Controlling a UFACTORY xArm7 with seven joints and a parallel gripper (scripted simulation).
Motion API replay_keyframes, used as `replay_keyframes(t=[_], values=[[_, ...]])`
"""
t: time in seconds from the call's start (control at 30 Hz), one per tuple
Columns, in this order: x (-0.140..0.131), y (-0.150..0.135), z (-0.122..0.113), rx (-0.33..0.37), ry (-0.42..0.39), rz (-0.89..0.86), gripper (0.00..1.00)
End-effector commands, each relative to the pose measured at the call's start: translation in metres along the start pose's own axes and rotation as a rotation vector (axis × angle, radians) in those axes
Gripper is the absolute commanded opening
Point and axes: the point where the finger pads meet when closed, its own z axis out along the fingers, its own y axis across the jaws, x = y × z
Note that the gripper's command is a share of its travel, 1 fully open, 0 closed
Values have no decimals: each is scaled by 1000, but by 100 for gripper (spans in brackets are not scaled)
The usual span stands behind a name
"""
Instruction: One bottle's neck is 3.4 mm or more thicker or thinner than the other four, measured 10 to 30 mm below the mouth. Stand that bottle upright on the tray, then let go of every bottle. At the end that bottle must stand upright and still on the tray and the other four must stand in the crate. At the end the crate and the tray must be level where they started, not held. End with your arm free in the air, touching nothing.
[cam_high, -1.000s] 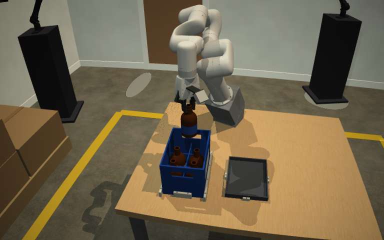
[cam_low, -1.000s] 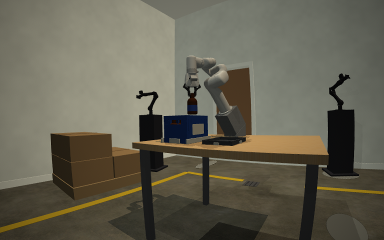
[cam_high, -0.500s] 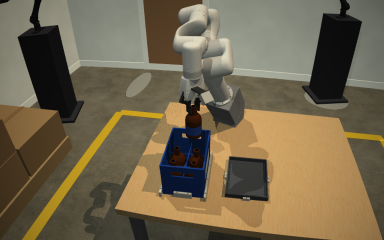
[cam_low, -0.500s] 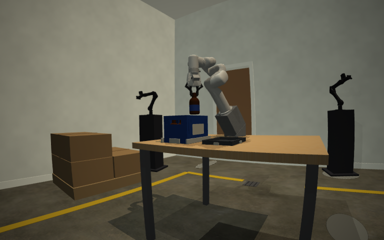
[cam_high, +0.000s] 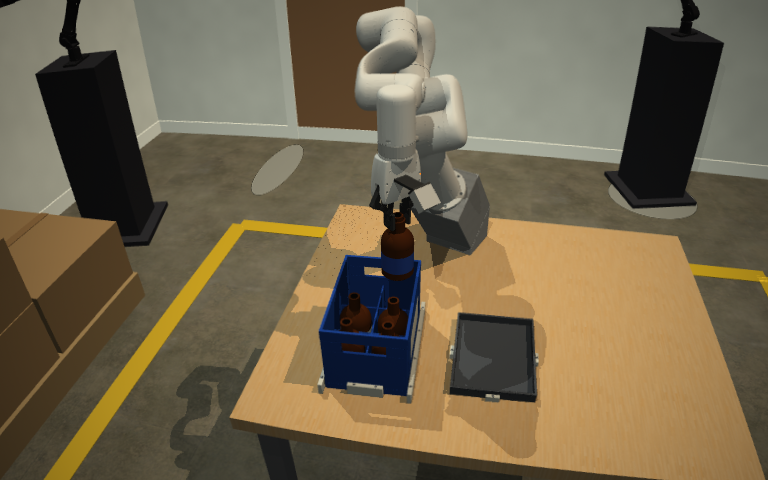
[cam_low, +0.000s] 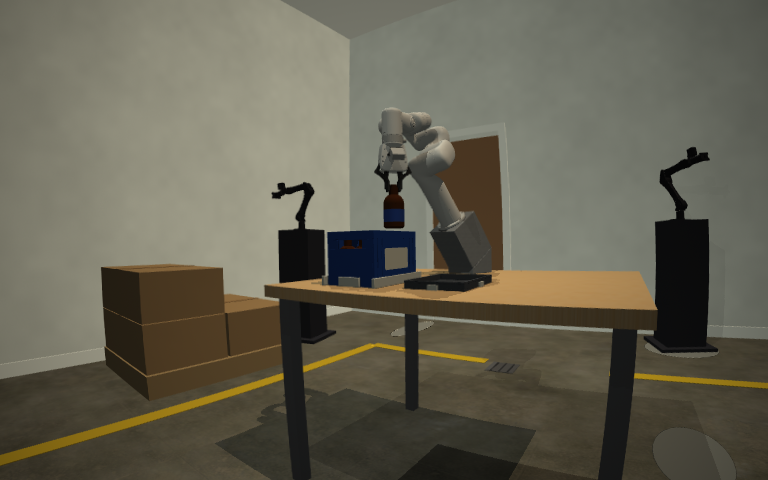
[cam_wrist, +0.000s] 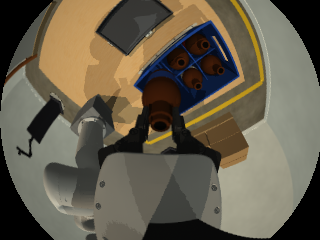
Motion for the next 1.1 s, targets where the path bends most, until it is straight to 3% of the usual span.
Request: replay_keyframes(t=[0.0,1.07], values=[[7,-3,-1,-3,2,1,0],[68,-39,-1,-3,2,1,0]])
